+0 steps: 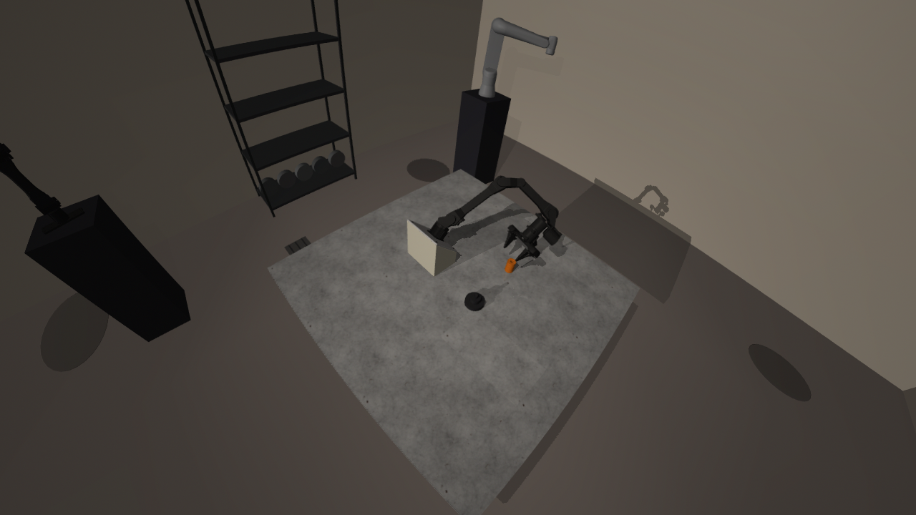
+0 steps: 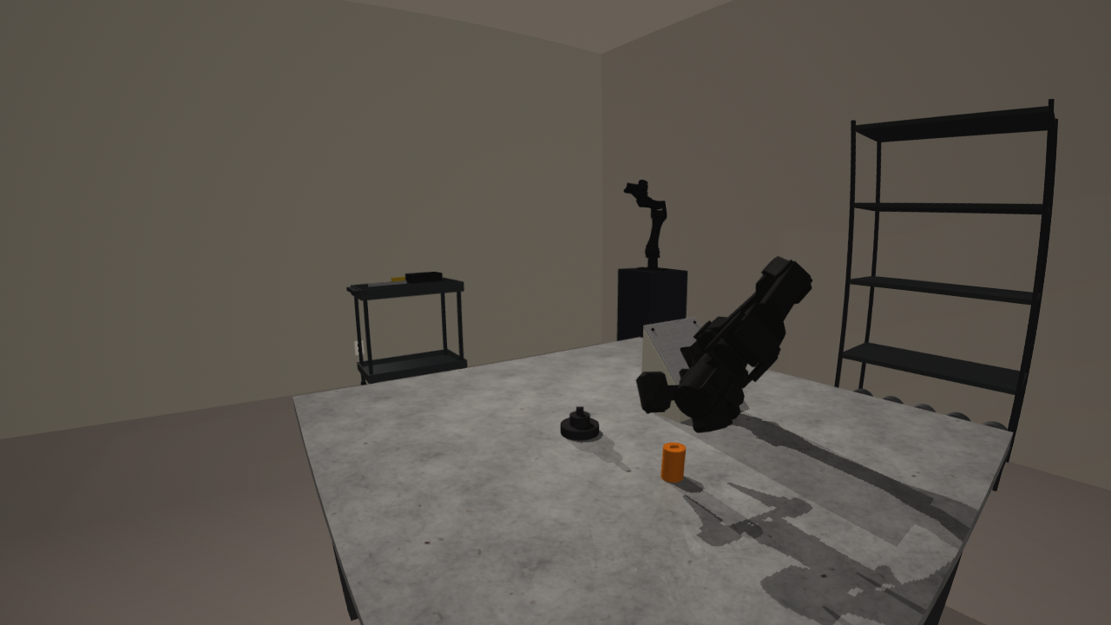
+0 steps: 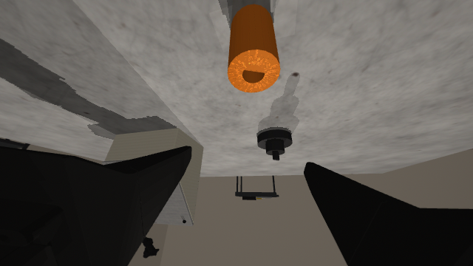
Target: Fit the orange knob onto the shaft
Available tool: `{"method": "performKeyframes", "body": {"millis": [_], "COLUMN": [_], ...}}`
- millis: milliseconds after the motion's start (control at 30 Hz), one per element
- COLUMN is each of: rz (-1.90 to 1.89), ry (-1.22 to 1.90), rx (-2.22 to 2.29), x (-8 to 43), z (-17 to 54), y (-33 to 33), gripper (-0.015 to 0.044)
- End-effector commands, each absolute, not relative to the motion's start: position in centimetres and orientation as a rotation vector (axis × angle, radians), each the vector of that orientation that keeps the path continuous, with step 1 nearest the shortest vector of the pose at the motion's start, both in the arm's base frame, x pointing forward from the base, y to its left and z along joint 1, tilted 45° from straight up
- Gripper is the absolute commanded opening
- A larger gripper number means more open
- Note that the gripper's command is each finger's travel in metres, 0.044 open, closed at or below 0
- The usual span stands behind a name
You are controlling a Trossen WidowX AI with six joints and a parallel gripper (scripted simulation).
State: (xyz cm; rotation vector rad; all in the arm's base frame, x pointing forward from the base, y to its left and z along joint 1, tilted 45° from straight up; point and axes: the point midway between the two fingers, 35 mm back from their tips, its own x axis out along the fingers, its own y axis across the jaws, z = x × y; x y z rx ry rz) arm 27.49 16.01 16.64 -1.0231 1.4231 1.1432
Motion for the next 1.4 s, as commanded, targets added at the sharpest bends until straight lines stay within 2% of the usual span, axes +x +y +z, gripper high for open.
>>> {"method": "performKeyframes", "body": {"millis": [0,267,667,1067,1367], "rz": [1.181,1.377,1.379,0.812,0.770], "ry": [1.399,0.878,0.863,1.416,1.444], "rx": [-0.964,-0.350,-0.340,0.417,0.464], "x": [27.1,28.0,28.0,28.2,28.2], "z": [16.4,17.9,18.0,17.8,17.8], "y": [15.7,15.1,15.0,15.0,15.0], "gripper": [0.0440,0.0440,0.0440,0.0440,0.0440]}}
